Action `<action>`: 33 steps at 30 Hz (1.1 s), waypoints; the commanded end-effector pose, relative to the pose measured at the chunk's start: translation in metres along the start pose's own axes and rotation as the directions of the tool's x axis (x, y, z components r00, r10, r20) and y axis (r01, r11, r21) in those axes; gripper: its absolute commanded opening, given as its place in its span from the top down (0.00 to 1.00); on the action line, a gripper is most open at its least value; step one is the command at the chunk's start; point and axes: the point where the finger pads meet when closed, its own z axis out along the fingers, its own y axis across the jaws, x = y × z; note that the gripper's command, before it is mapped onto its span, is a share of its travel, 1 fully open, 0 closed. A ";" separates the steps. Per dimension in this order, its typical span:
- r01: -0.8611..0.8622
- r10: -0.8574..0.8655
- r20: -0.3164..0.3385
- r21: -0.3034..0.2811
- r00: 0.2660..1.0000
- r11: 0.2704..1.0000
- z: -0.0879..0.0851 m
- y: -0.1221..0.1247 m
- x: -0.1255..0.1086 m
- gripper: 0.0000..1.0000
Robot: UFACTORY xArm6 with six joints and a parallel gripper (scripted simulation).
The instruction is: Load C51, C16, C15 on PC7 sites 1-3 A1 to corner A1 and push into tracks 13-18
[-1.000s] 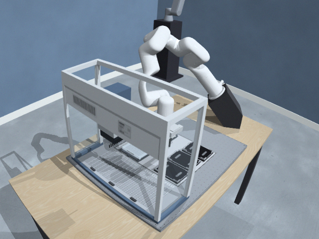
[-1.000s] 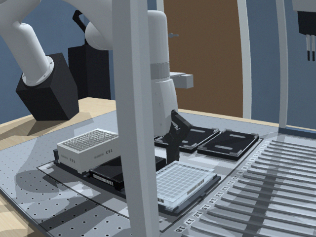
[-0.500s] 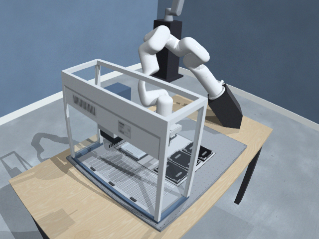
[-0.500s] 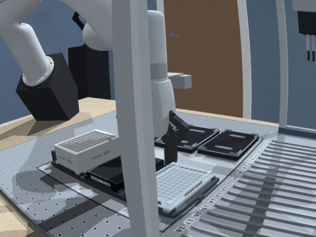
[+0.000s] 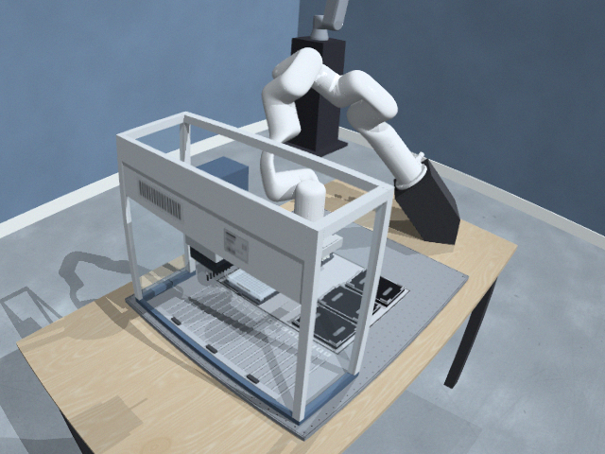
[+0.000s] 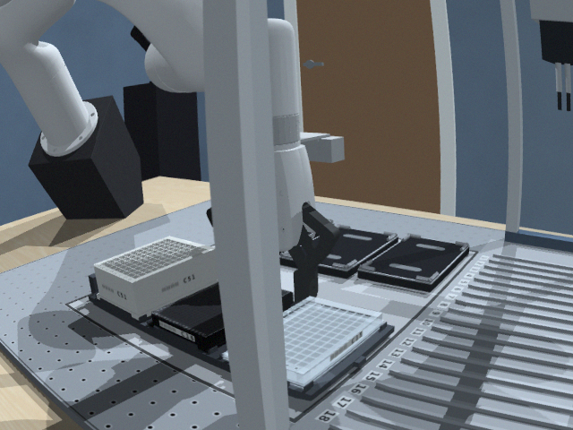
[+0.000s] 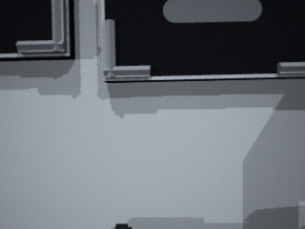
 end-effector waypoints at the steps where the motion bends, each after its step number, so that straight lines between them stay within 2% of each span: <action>1: 0.000 0.000 -0.001 -0.002 1.000 1.000 -0.001 0.001 -0.001 0.00; 33: 0.000 0.000 0.000 -0.002 1.000 1.000 -0.001 0.001 -0.015 0.00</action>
